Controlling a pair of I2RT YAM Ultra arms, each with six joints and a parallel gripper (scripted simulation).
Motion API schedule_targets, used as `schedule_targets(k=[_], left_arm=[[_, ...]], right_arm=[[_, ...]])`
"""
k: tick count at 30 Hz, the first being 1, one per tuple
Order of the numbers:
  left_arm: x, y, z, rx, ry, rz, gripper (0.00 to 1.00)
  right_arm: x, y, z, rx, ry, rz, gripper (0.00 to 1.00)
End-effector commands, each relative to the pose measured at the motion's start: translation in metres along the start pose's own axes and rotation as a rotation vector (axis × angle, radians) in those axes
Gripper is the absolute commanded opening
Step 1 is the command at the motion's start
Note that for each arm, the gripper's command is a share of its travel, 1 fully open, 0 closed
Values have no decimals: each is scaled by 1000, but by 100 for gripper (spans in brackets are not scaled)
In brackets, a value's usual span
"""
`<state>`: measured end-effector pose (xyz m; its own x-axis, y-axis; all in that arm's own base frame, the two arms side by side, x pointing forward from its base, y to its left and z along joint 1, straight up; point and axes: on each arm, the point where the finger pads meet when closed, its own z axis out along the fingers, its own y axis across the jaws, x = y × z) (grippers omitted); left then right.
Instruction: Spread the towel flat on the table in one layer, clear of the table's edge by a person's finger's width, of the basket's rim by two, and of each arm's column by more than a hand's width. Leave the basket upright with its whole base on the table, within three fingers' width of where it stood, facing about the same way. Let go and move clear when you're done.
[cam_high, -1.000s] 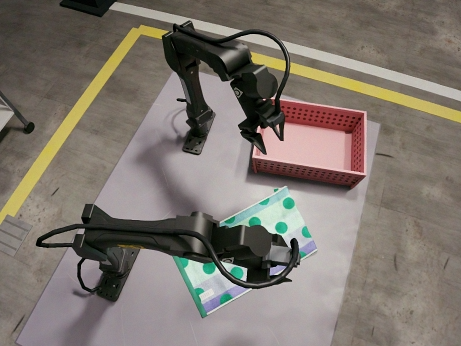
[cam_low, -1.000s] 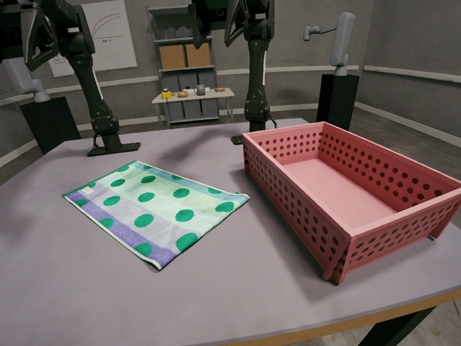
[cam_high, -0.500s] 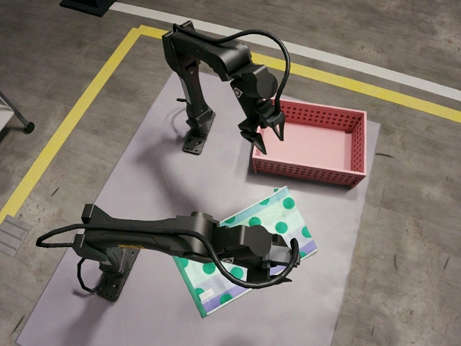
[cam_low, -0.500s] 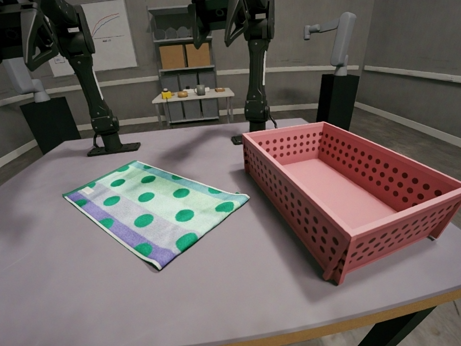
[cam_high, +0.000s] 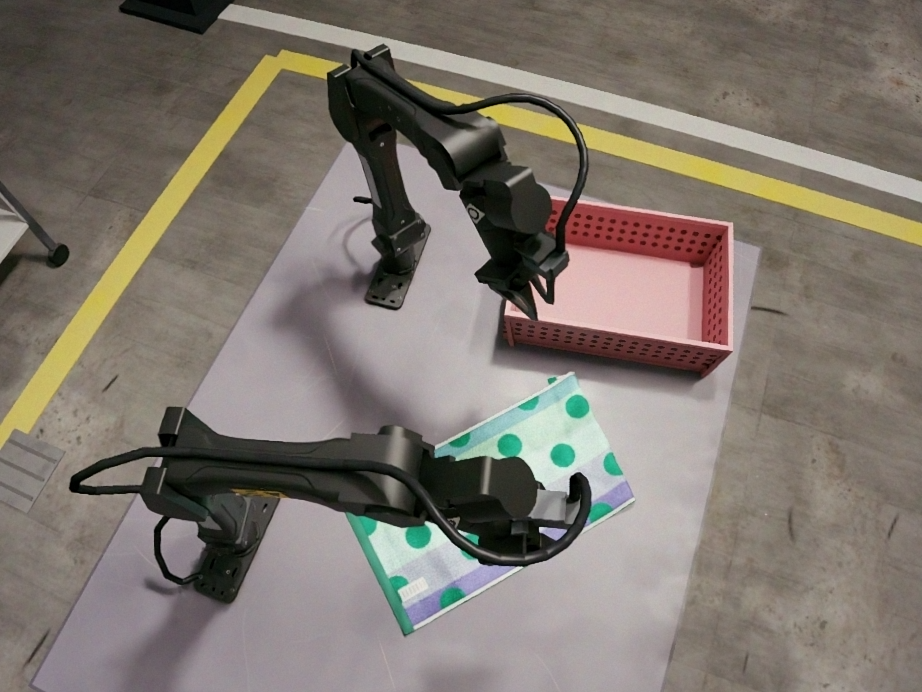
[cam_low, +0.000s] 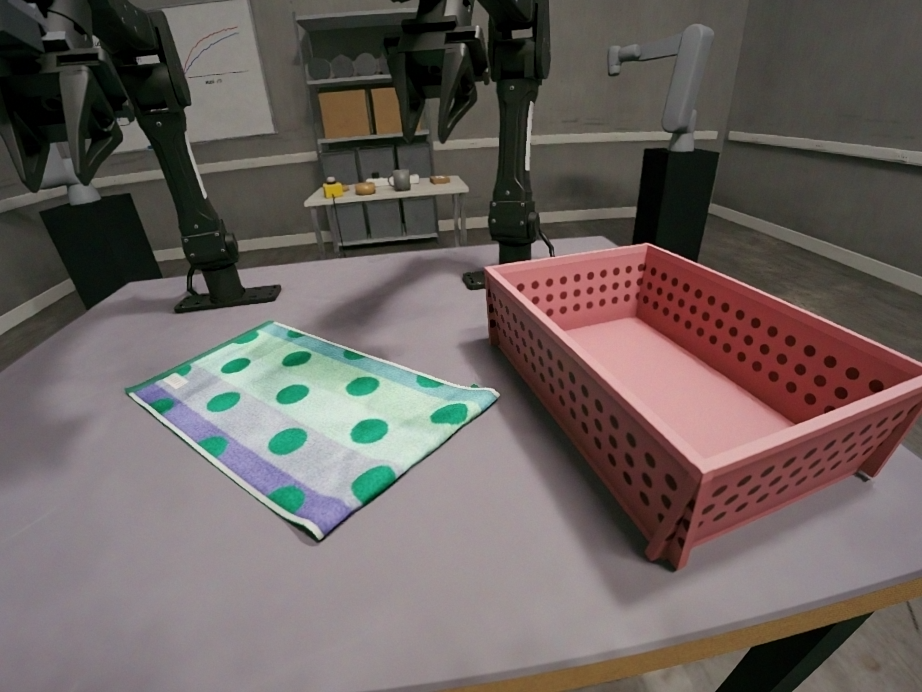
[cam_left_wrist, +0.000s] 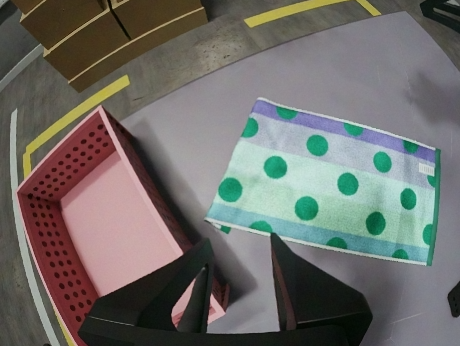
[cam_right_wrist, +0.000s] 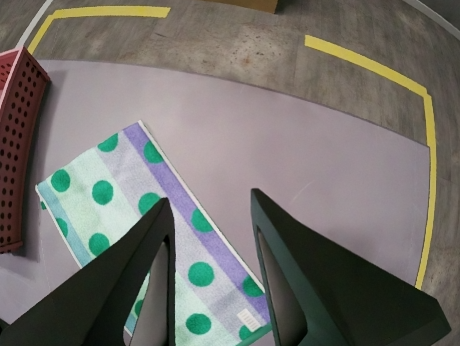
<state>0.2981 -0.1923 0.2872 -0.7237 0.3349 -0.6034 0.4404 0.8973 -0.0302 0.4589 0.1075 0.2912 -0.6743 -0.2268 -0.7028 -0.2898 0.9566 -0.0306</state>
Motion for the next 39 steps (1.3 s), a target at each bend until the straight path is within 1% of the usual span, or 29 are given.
schedule_targets(k=[1, 11, 13, 15, 24, 25, 28, 30, 32, 39], left_arm=[[13, -1, 30, -60, 32, -130, 34], [59, -3, 99, -183, 137, -419, 34], [59, -3, 99, -183, 137, -419, 34], [68, -3, 113, -208, 158, -477, 34], [110, -4, 175, -319, 253, -737, 34], [103, -6, 181, -316, 243, -774, 34], [110, -6, 202, -334, 272, -880, 34], [110, -6, 202, -334, 272, -880, 34], [117, -2, 201, -377, 314, -937, 34], [117, -2, 201, -462, 391, -1141, 34]], right_arm=[[22, 17, -20, -53, 59, -94, 34], [102, 40, -24, -147, 314, -288, 34], [102, 40, -24, -147, 314, -288, 34], [118, 43, -25, -152, 368, -329, 34], [189, 64, -29, -238, 598, -504, 34], [197, 67, -29, -243, 612, -515, 34], [216, 75, -26, -234, 587, -501, 34], [216, 75, -26, -234, 587, -501, 34], [232, 80, -27, -234, 587, -501, 34], [288, 97, -29, -236, 587, -500, 34]])
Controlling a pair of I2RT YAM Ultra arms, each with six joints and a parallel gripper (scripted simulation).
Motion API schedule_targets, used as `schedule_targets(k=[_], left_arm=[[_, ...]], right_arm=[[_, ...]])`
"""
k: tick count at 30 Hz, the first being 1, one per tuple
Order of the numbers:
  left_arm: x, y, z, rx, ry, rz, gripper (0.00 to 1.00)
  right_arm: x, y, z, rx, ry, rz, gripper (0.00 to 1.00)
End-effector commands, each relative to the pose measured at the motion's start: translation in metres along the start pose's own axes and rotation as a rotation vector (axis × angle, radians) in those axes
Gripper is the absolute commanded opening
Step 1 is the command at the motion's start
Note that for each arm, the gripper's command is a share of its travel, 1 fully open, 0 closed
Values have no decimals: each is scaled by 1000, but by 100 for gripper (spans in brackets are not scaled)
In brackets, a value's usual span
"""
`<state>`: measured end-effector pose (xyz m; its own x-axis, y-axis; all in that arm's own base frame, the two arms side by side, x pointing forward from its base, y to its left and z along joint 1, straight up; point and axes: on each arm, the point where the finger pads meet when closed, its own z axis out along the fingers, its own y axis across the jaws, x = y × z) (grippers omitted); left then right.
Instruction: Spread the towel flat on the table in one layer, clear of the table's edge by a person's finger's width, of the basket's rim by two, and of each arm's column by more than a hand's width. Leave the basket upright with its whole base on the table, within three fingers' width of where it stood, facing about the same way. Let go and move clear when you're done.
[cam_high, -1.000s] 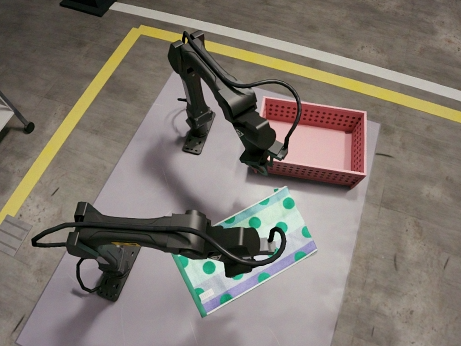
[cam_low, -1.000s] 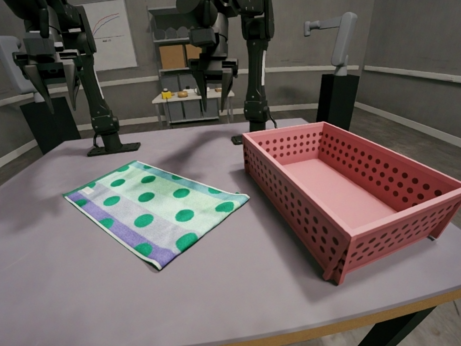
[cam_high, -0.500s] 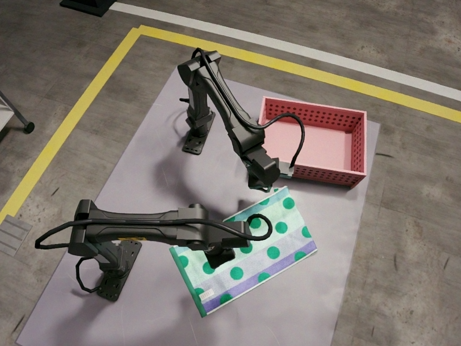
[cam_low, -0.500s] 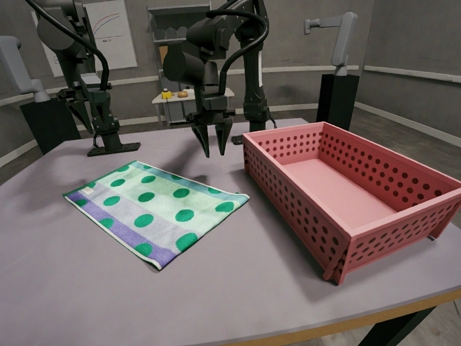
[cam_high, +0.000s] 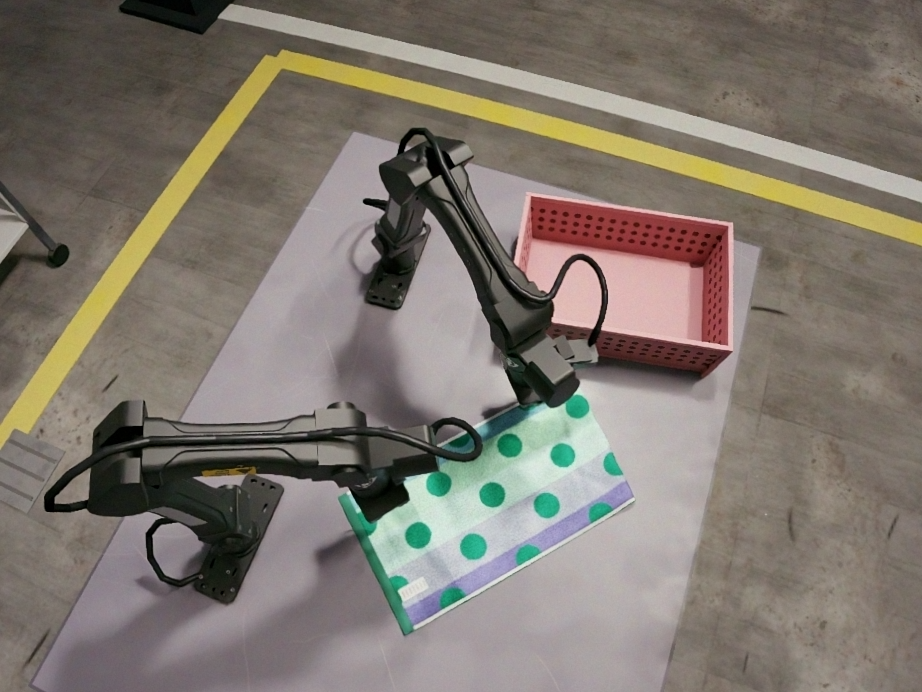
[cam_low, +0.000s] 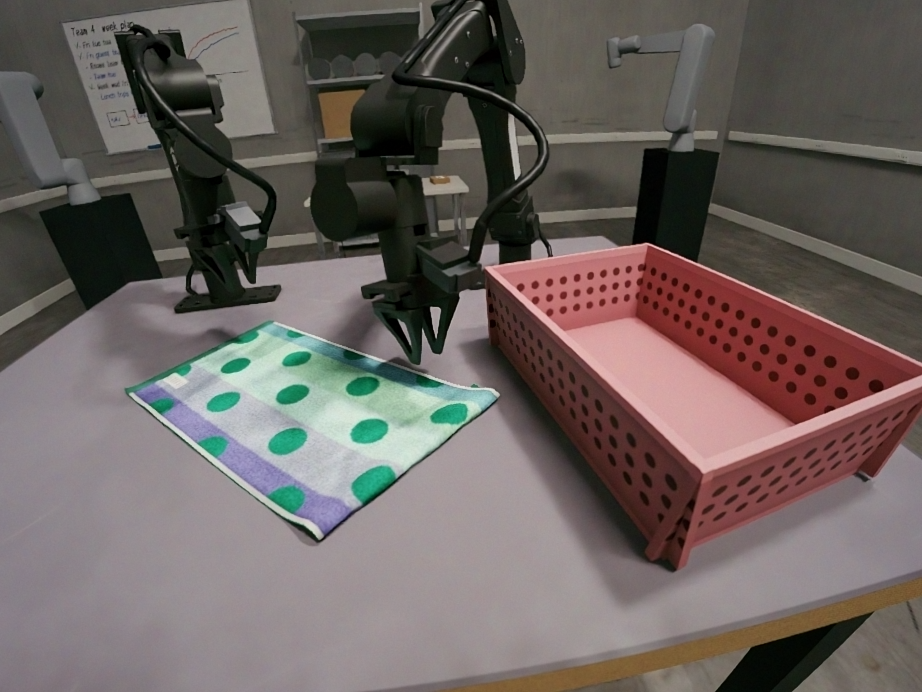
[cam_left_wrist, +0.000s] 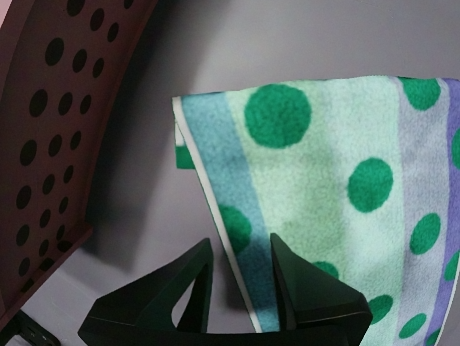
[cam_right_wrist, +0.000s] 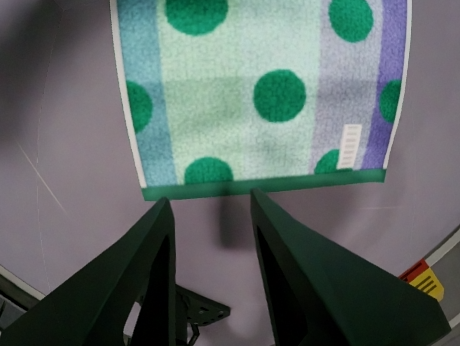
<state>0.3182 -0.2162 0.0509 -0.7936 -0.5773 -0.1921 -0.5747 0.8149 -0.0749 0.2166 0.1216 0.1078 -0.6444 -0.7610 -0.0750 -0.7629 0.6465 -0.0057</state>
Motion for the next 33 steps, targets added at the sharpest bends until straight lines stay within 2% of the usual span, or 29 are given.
schedule_targets(k=[1, 12, 14, 16, 33], left_arm=[[-4, 2, -5, -66, 50, -175, 34], [-5, 1, -9, -57, 41, -177, 34], [-5, 1, -9, -57, 41, -177, 34], [-5, 1, -9, -57, 41, -177, 34], [-5, 1, -9, -58, 41, -176, 34]], right_arm=[[-2, 10, 7, 43, -80, 24, 34], [34, 55, 52, 40, -81, 24, 34], [34, 55, 52, 40, -81, 24, 34], [20, 53, 41, 45, -124, 24, 34], [21, 53, 44, 41, -108, 27, 34]])
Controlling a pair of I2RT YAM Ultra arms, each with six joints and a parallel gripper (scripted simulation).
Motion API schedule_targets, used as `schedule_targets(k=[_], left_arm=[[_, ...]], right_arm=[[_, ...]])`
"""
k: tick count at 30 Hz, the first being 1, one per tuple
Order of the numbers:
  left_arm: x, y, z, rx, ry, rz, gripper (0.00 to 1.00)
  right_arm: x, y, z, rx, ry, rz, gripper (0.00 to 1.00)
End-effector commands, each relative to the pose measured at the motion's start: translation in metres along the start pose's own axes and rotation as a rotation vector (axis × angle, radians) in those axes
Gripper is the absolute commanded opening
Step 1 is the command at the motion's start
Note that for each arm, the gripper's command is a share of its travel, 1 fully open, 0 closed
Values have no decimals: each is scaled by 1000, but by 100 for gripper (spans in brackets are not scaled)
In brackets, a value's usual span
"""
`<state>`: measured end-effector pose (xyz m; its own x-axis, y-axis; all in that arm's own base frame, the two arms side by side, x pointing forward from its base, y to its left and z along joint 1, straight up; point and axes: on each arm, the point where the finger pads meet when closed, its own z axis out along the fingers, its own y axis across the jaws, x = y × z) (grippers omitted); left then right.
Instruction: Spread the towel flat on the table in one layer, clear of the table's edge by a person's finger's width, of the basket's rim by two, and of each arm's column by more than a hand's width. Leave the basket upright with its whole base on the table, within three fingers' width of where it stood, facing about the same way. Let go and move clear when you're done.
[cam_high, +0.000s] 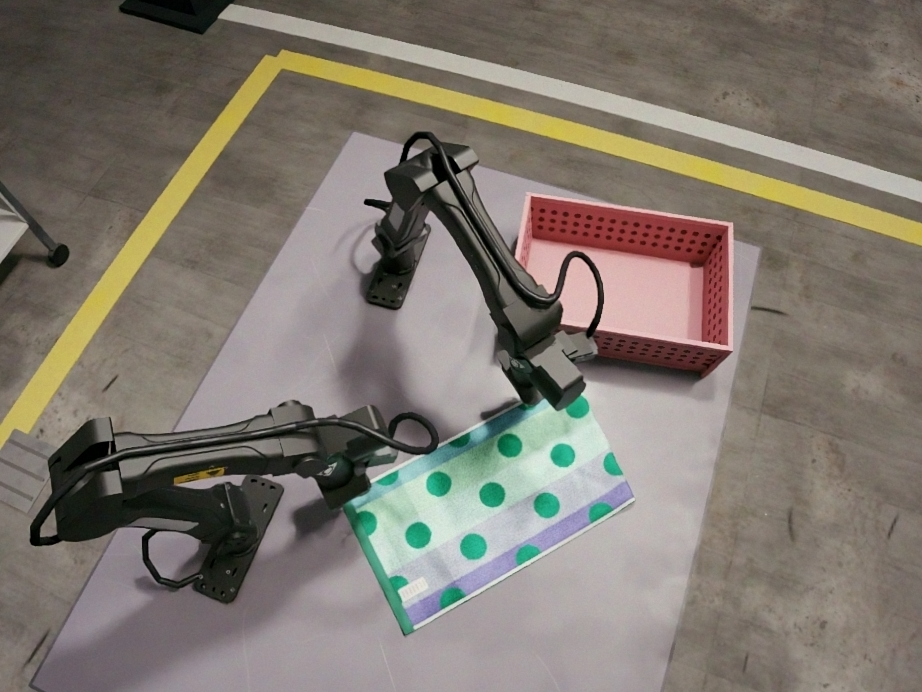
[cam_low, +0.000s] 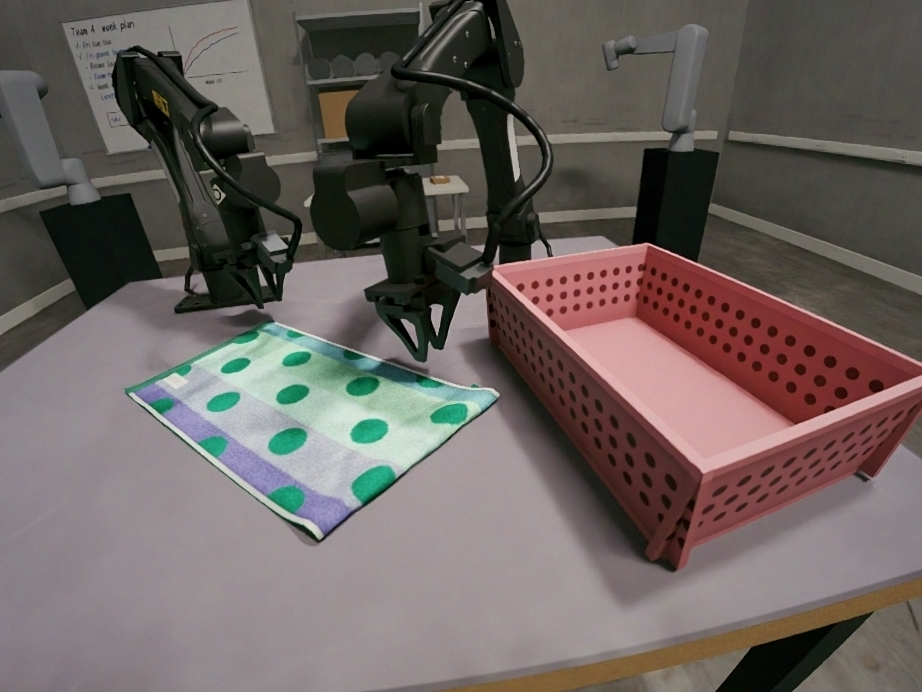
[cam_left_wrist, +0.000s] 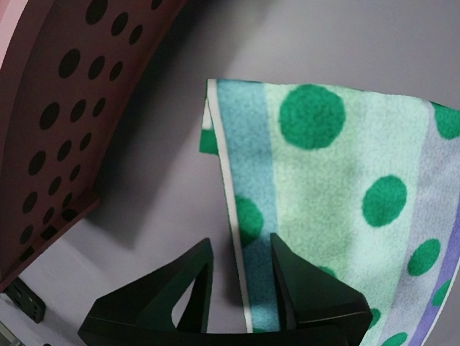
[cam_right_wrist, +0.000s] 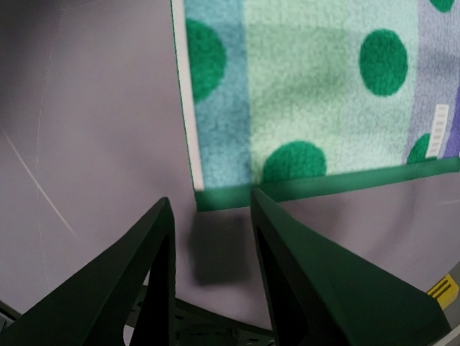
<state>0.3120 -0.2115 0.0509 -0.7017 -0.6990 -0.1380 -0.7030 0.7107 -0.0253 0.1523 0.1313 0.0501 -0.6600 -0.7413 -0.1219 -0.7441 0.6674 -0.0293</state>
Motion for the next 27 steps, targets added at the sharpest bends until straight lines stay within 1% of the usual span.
schedule_targets(k=[1, 2, 4, 5, 9, 10, 11, 12, 13, 15, 16, 17, 18, 19, 20, 22, 23, 24, 27], left_arm=[[-6, -7, -9, 19, -4, -20, 34], [3, -13, -5, 40, -6, -7, 34], [3, -13, -4, 38, -6, -7, 34], [7, 0, 15, -6, -1, -1, 34], [7, 0, 15, -6, -1, -1, 34], [3, 0, 26, -8, 0, -2, 34], [3, 0, 26, -8, 0, -2, 34], [3, 1, 26, -8, 0, -2, 34], [0, 2, 41, -9, 0, -6, 34], [0, 2, 41, -9, 0, -6, 34], [1, 2, 48, -9, 0, -6, 34], [1, 2, 48, -9, 0, -6, 34], [1, 2, 48, -9, 0, -6, 34], [2, 3, 50, -9, 0, -8, 34], [0, -1, 39, 20, -4, -13, 34], [6, 0, 47, -1, 0, -10, 34], [6, 0, 47, -1, 0, -10, 34], [4, -5, 38, 19, -3, -7, 34], [4, -5, 38, 19, -3, -7, 34]], right_arm=[[-18, -2, -9, 14, -61, 2, 34], [-3, -5, 4, 3, -15, 3, 34], [-10, -7, 0, 8, -33, 4, 34], [1, -5, 15, 2, 1, 3, 34], [1, -3, 15, 1, 1, -7, 34], [2, 1, 25, 7, 1, -2, 34], [2, 2, 25, 3, 1, -2, 34], [-7, 1, 19, 5, -24, -2, 34], [2, 4, 38, 8, 1, -2, 34], [2, 5, 38, 6, 1, -2, 34], [3, 5, 44, 6, 1, -2, 34], [3, 3, 44, 7, 1, 7, 34], [-11, 1, 36, 11, -36, 9, 34], [6, 0, 47, 1, 1, 3, 34], [3, -1, 43, 3, -20, 3, 34], [4, -2, 45, 6, -18, 3, 34], [4, -2, 45, 7, -18, 3, 34], [4, -2, 45, 7, -18, 3, 34], [5, -4, 46, 10, -15, 3, 34]])
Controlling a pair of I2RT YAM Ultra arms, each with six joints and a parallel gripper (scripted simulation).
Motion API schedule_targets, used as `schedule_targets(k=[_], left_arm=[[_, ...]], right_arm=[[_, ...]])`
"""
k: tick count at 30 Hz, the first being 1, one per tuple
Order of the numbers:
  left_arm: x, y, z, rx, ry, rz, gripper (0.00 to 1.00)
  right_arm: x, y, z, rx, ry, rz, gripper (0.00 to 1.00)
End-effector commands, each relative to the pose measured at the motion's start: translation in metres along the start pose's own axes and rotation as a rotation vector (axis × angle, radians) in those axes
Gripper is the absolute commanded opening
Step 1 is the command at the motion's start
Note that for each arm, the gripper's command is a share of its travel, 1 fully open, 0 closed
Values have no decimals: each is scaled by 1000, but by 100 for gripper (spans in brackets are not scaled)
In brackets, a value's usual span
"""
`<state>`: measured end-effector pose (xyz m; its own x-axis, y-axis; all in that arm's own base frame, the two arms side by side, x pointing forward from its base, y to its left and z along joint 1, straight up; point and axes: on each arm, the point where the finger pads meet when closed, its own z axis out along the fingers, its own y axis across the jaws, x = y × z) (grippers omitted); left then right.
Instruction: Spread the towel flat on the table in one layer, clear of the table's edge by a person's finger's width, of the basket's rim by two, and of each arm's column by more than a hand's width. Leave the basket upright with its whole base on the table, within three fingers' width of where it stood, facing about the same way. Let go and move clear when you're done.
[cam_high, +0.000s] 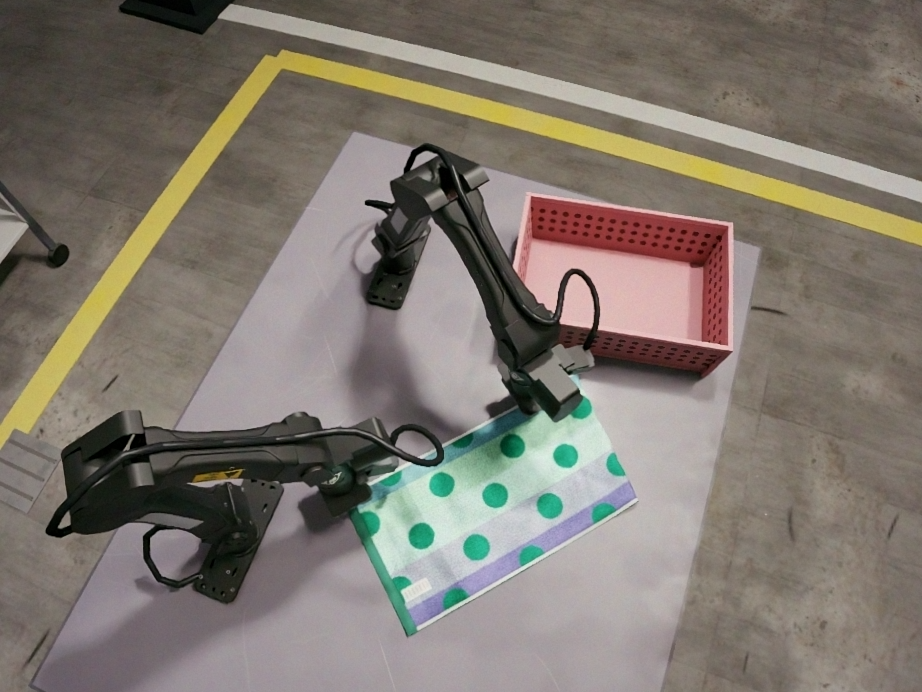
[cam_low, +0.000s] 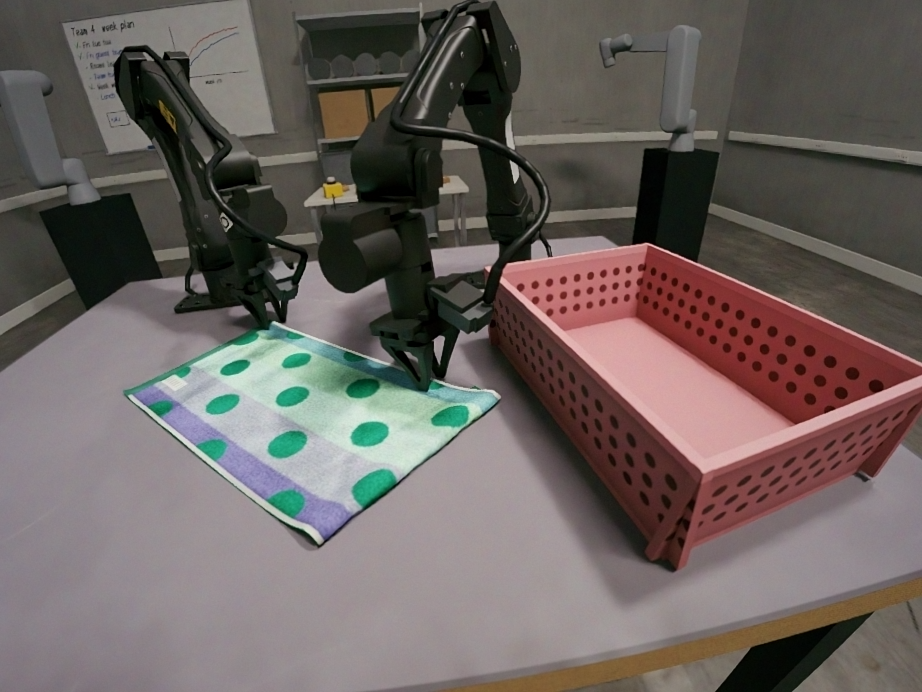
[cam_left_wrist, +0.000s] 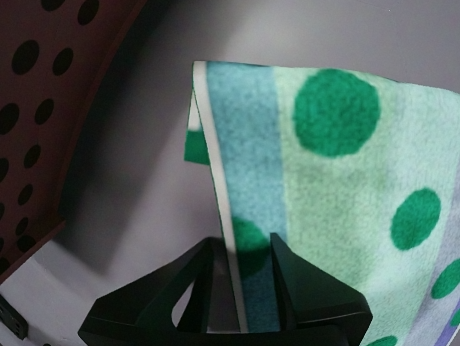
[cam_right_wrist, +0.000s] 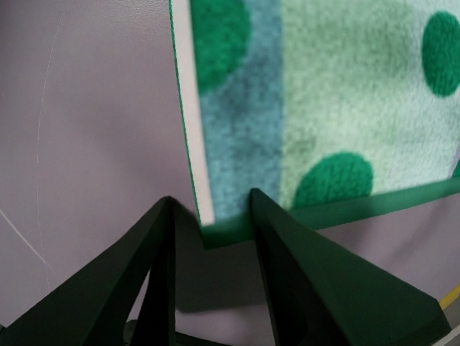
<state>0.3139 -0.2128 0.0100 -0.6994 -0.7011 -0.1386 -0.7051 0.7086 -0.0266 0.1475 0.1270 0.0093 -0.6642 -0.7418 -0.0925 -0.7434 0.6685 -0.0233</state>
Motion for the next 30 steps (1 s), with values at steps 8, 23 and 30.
schedule_targets(k=[8, 23, 30], left_arm=[[3, -16, 1, 35, -4, -3, 34], [3, -18, 1, 10, 0, 5, 2], [2, -22, 1, 20, -1, 3, 0]], right_arm=[[-3, -14, 10, 16, -27, 2, 34], [-22, -20, 2, 7, -69, 1, 5], [-18, -20, 7, 2, -50, -4, 0]])
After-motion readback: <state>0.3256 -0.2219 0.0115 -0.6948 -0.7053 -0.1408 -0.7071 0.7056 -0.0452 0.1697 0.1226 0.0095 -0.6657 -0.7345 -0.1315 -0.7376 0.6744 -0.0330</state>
